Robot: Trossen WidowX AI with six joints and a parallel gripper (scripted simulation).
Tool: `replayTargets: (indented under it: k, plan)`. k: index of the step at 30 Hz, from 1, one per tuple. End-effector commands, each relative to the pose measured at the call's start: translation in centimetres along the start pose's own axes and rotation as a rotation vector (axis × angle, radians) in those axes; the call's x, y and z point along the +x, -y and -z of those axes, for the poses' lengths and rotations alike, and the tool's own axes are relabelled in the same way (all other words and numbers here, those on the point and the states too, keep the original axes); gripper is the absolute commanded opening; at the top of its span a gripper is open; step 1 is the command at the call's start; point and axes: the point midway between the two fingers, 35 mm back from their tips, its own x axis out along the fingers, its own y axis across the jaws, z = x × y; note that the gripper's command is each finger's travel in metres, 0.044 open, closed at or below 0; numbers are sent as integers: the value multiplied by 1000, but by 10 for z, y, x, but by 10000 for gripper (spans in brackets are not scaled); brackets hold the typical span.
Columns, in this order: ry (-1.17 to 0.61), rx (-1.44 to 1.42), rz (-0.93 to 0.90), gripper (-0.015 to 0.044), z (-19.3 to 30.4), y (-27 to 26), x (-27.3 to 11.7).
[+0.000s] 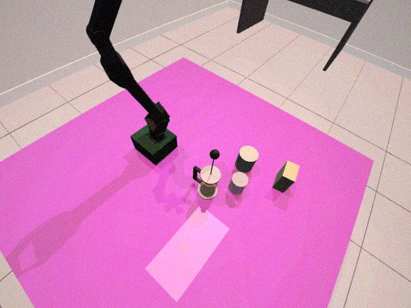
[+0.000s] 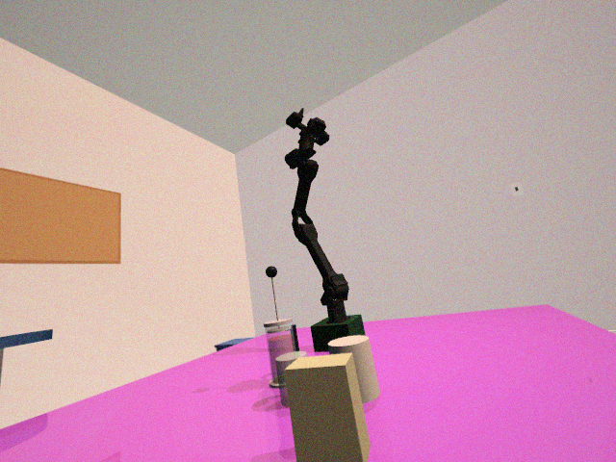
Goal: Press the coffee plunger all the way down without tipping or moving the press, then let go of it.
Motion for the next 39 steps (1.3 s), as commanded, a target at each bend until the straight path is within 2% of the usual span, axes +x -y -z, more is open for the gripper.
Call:
replayTargets:
  k: [1, 5, 10, 16, 21, 26, 31, 35, 39]
  plan:
    - [6, -6, 1, 426, -2, 0, 0]
    - [97, -166, -6, 440, -24, -1, -6]
    - [350, -567, 18, 440, -78, -9, -30]
    - [700, -1082, 139, 440, -137, -35, -86]
    - [1004, -1454, 320, 440, -168, -63, -149]
    - [1310, -1748, 585, 440, -180, -91, -222]
    - [1607, -1929, 940, 440, -174, -113, -300]
    - [1827, -1961, 1290, 440, -158, -125, -365]
    - [2005, -1869, 1688, 440, -134, -129, -430]
